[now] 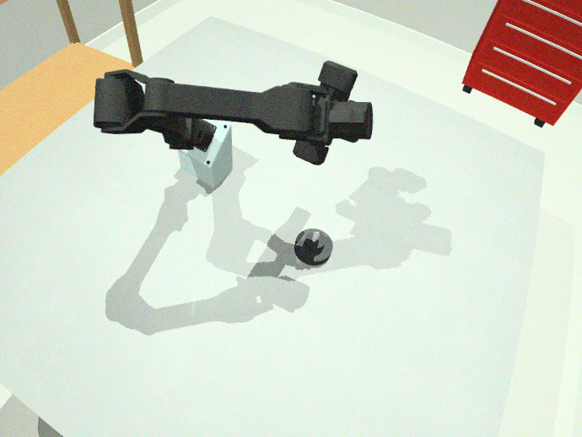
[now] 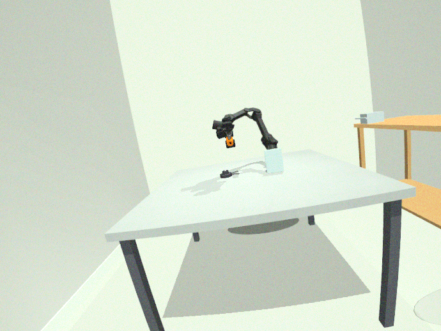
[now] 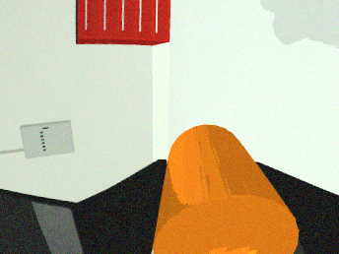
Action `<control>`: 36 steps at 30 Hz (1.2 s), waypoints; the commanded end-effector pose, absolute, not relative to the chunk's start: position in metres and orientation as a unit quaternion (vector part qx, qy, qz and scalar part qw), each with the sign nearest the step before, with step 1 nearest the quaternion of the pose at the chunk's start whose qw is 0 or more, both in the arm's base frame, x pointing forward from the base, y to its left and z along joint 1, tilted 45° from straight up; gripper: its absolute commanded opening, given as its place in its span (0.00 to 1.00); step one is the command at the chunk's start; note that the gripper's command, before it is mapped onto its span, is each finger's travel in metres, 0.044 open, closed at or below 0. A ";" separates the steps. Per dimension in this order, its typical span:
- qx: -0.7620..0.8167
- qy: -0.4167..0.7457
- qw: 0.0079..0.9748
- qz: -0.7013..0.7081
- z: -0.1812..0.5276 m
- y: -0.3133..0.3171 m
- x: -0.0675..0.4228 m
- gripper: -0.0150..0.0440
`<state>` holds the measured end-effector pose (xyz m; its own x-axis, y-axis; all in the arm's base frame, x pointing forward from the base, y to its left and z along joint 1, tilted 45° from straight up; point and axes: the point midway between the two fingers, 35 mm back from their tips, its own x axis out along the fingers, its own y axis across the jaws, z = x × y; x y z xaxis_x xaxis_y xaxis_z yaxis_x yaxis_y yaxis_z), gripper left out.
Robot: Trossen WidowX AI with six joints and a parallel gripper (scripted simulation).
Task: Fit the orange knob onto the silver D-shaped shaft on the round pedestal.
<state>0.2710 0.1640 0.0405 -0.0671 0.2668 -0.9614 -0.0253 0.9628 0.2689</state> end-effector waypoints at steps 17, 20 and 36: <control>0.084 0.723 0.677 0.108 0.041 0.165 0.271 0.25; 0.084 0.723 0.677 0.108 0.041 0.165 0.271 0.25; 0.006 0.726 0.687 0.038 0.022 0.154 0.270 0.25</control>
